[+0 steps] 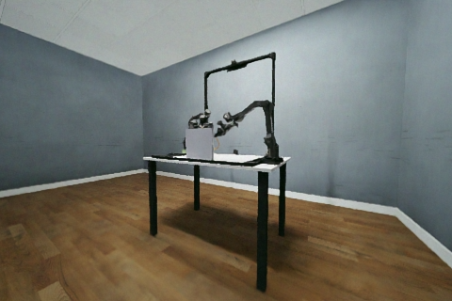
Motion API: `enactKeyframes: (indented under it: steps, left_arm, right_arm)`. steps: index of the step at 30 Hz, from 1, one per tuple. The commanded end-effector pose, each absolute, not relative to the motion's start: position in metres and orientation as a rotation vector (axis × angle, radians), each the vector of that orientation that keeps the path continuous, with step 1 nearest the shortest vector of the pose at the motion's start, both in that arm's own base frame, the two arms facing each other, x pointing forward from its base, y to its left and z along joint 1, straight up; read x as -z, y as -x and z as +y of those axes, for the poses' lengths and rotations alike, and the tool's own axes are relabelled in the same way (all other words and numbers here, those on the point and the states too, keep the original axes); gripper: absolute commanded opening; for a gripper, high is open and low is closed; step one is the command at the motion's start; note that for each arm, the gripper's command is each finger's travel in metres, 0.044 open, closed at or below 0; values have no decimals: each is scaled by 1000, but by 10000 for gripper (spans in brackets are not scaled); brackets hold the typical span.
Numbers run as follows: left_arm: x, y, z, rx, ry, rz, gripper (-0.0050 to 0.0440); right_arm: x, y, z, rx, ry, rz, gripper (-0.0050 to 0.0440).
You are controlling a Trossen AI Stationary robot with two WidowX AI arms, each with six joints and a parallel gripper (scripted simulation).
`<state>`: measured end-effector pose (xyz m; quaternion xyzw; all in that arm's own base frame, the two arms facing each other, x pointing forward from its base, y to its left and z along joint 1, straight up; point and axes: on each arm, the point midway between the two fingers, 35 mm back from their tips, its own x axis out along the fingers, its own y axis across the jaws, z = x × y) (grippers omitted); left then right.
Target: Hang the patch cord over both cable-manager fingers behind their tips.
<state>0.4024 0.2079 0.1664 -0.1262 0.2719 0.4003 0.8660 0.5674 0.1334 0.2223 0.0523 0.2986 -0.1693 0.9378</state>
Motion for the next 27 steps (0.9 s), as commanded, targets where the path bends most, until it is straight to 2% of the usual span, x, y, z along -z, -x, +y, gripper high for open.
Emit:
enactKeyframes:
  steps: [1,27]
  left_arm:
    - [-179,-403,209,-836,267,538,40]
    - [-179,-403,209,-836,267,538,40]
  right_arm:
    - [-255,-562,131,340,-138,554,25]
    - [-249,-562,125,349,-139,563,25]
